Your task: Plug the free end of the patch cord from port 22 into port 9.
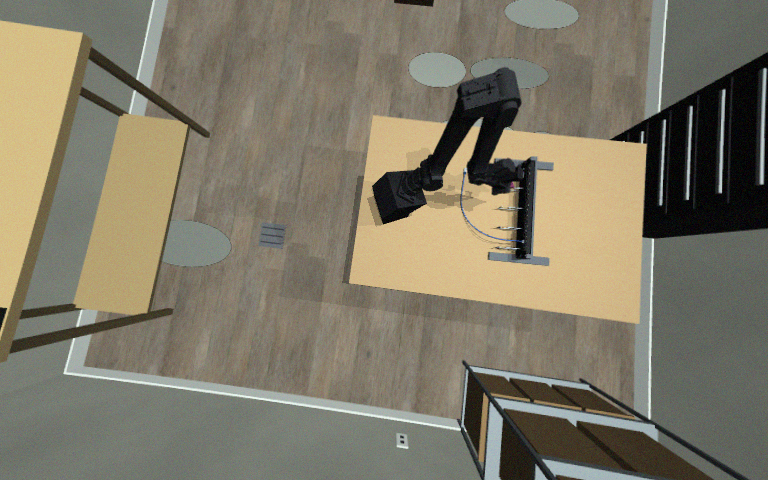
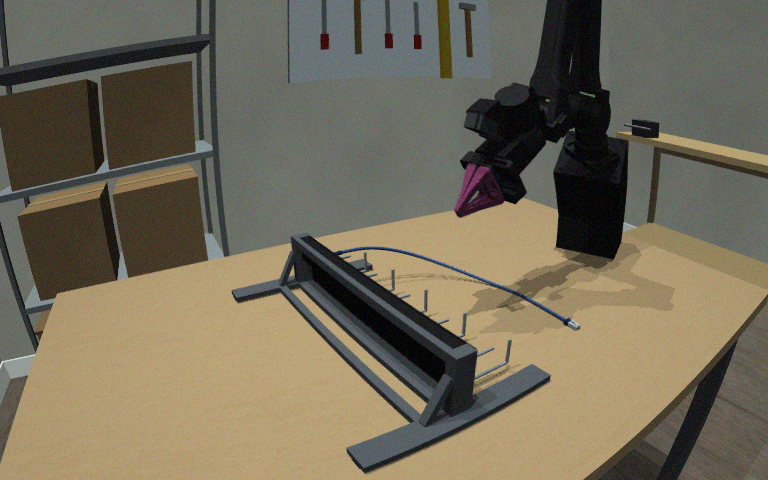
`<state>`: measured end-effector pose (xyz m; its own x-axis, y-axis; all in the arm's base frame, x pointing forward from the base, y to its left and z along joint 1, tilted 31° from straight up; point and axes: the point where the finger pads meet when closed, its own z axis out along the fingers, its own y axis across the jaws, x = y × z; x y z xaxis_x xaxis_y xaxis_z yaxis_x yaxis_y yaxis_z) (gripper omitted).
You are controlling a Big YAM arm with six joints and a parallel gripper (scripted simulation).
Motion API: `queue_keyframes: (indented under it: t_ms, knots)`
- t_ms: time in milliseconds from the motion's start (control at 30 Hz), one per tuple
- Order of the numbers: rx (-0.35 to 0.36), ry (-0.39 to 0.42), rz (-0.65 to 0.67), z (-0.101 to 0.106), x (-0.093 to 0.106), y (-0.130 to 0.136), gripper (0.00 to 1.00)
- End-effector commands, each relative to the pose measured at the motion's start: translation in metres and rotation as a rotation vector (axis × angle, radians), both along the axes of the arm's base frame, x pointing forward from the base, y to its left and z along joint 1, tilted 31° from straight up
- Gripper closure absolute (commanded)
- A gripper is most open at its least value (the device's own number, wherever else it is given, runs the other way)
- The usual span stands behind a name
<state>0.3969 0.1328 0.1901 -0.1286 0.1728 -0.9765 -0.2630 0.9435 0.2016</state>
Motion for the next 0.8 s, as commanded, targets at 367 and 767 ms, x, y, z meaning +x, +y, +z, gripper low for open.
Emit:
queue_keyframes:
  t_ms: [367, 767]
  knots:
    - [0.002, -0.001, 0.004, 0.005, -0.04, -0.01, 1.0]
    - [-0.006, 0.002, -0.006, -0.002, -0.033, -0.027, 1.0]
